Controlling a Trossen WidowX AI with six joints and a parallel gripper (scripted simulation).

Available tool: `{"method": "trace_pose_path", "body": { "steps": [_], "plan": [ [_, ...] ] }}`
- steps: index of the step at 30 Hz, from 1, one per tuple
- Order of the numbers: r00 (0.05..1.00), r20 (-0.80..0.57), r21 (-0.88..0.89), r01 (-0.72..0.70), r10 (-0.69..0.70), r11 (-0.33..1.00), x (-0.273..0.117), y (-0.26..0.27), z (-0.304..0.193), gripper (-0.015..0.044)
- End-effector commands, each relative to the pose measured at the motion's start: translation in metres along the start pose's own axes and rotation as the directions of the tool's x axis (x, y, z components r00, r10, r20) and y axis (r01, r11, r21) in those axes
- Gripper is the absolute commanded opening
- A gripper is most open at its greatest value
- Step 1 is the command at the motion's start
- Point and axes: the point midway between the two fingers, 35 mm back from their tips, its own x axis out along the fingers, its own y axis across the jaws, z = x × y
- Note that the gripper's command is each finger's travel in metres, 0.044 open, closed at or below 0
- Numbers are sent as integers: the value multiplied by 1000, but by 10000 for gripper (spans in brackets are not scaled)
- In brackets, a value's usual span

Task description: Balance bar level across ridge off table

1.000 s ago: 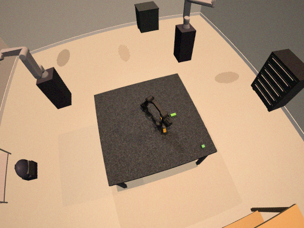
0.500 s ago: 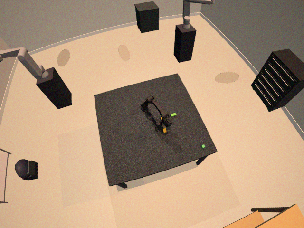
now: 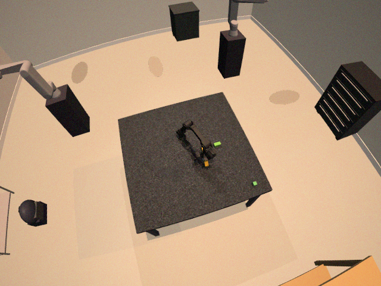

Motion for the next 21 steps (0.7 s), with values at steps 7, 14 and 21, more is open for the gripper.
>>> {"method": "trace_pose_path", "body": {
  "steps": [7,14,21],
  "plan": [
    [1000,3,1,0,0,1000,1,0,0,0],
    [1000,3,1,0,0,1000,1,0,0,0],
    [1000,3,1,0,0,1000,2,0,0,0]
  ]
}}
